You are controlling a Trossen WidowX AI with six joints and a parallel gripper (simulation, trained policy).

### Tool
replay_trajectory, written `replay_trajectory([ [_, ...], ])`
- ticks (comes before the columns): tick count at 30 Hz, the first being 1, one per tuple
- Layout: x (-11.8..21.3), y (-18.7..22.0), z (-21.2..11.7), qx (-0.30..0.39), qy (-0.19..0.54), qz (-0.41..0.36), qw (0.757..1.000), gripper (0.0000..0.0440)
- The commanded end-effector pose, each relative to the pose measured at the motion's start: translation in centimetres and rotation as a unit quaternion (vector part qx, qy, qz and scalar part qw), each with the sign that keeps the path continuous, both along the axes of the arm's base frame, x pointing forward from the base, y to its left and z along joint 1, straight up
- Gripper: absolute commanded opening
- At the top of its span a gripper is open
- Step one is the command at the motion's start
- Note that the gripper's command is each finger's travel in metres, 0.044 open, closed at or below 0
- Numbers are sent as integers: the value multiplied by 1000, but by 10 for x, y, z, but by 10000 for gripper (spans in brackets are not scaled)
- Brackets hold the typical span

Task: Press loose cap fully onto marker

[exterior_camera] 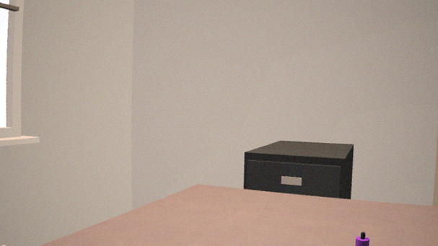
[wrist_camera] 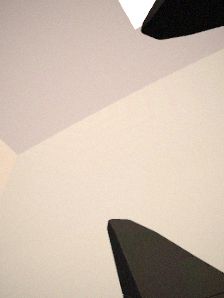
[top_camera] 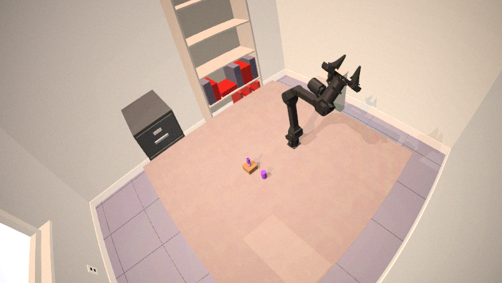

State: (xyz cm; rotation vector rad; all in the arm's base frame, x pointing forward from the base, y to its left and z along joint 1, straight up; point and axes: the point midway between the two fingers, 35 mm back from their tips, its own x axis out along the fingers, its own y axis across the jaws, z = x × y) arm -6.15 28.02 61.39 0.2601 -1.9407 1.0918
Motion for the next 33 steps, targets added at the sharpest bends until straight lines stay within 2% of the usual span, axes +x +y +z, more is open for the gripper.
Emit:
replay_trajectory([
  [1, 1, 1, 0, -5, -1, -2, 1000, 375],
  [7, 5, 11, 0, -41, -11, -19, 999, 240],
  [33, 20, 36, -17, -193, -72, -68, 976, 314],
])
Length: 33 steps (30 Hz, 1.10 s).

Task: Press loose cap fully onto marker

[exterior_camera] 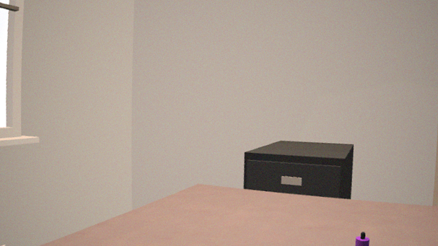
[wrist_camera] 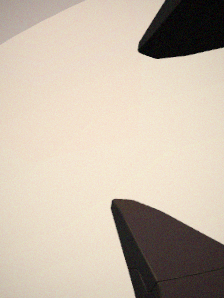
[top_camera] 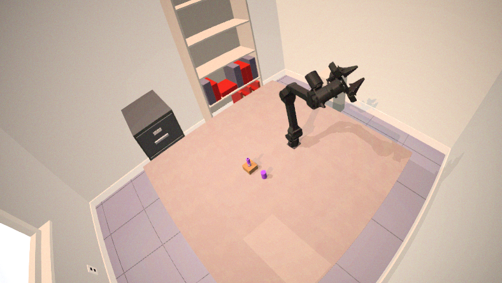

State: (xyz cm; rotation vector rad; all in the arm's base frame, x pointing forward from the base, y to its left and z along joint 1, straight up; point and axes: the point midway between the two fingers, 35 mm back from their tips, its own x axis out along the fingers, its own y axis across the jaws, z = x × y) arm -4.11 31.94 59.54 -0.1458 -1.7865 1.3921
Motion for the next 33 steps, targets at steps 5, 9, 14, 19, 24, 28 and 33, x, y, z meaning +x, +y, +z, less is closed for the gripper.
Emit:
replay_trajectory([
  [5, 4, 0, -4, -33, -15, -10, 999, 322],
  [9, 7, 2, -8, -55, -20, -15, 998, 326],
  [14, 11, 4, -15, -83, -26, -22, 996, 329],
  [19, 16, 6, -22, -110, -30, -28, 993, 329],
  [24, 21, 8, -29, -137, -33, -34, 989, 329],
  [28, 24, 9, -36, -158, -34, -38, 986, 329],
  [33, 29, 10, -44, -184, -35, -43, 981, 330],
])
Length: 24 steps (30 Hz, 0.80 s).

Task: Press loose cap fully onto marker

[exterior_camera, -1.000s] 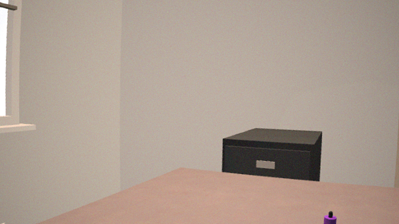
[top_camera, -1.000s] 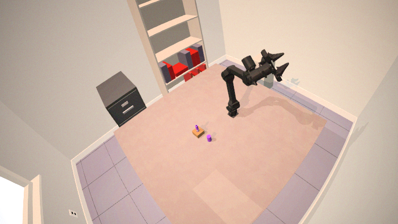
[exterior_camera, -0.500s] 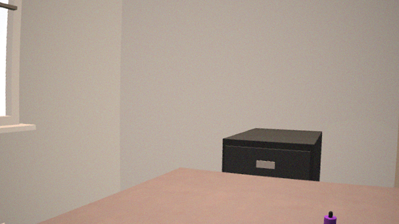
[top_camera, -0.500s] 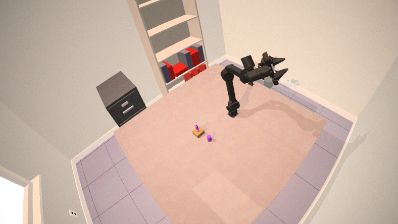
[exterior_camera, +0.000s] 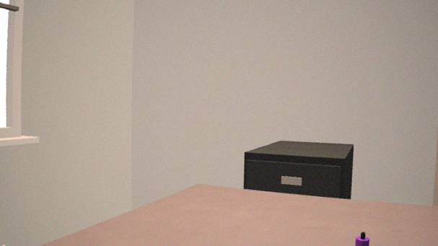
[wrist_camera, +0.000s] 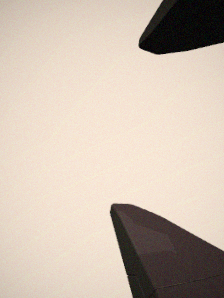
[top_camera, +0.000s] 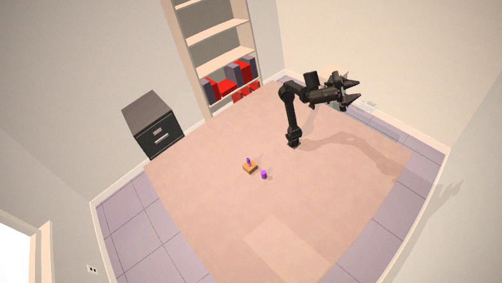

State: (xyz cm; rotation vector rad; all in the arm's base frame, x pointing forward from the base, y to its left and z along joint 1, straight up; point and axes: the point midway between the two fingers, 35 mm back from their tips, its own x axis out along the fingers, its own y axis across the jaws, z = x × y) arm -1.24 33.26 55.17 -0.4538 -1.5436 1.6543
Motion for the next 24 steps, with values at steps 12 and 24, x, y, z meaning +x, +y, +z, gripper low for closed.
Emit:
replay_trajectory([
  [12, 13, -2, -21, -65, -3, -17, 998, 330],
  [24, 27, -2, -44, -123, 3, -34, 992, 331],
])
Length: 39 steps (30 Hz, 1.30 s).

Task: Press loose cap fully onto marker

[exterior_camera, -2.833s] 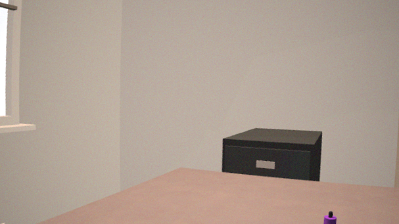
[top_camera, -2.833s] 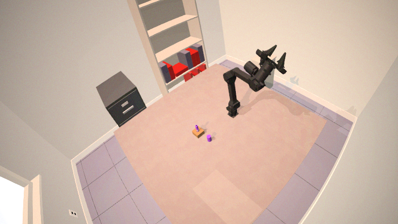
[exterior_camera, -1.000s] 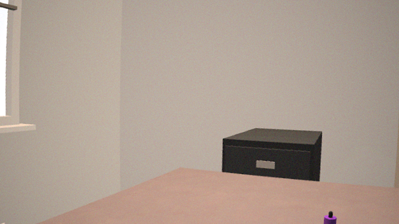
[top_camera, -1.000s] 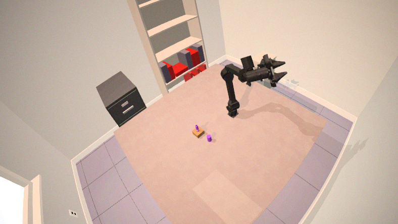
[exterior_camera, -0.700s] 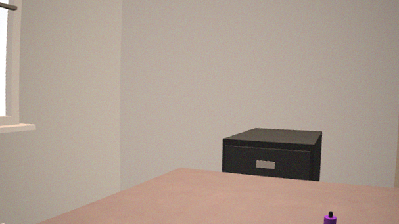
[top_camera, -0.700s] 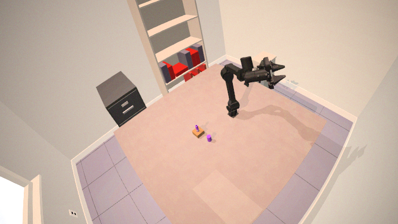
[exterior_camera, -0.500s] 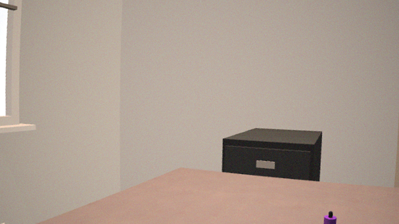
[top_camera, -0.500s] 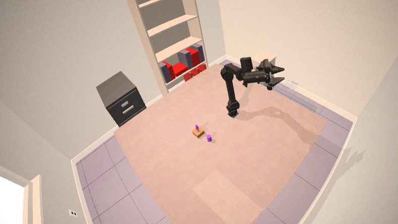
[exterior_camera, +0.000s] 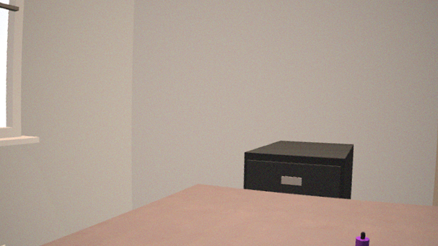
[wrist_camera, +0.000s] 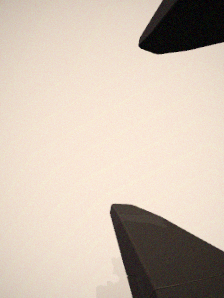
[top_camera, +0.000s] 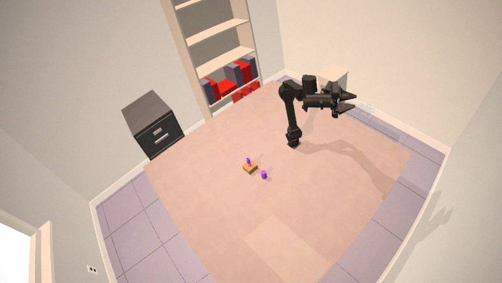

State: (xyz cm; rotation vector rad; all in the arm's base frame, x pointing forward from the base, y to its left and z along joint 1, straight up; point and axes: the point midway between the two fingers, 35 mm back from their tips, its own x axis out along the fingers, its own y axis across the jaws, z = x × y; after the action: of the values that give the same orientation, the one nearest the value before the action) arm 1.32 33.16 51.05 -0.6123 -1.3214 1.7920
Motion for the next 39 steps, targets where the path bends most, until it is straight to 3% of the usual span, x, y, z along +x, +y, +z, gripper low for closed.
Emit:
replay_trajectory([
  [1, 3, -1, -5, -12, -1, -3, 1000, 331],
  [39, 59, -11, -85, -181, 39, -79, 980, 331],
])
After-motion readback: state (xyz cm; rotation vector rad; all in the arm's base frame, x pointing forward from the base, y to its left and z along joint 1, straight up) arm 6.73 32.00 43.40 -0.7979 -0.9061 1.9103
